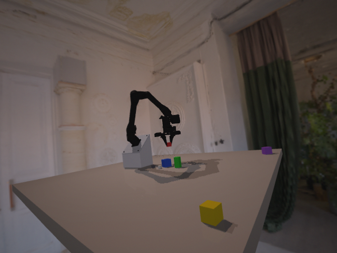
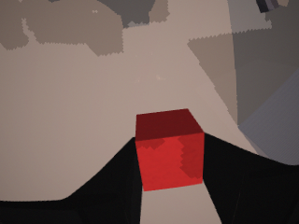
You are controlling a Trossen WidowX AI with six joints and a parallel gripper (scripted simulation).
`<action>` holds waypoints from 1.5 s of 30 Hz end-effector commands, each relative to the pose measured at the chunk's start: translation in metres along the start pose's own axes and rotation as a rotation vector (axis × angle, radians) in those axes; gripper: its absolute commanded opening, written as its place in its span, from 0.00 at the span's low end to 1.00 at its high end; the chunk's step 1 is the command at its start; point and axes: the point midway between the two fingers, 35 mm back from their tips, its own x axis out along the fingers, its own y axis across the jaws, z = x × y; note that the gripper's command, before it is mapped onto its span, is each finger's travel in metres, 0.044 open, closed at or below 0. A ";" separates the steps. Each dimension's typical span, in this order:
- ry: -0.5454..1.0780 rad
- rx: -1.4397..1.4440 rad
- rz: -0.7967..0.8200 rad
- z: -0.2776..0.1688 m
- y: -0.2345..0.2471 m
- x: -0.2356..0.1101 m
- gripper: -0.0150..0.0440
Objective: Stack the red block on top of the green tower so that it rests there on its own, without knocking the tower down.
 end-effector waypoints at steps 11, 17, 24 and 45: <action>0.032 0.031 0.029 0.067 0.013 -0.004 0.25; 0.028 0.029 0.034 0.107 0.012 -0.006 0.25; 0.024 0.040 0.032 0.154 0.003 -0.004 0.25; -0.008 0.012 -0.003 0.227 -0.031 0.027 0.25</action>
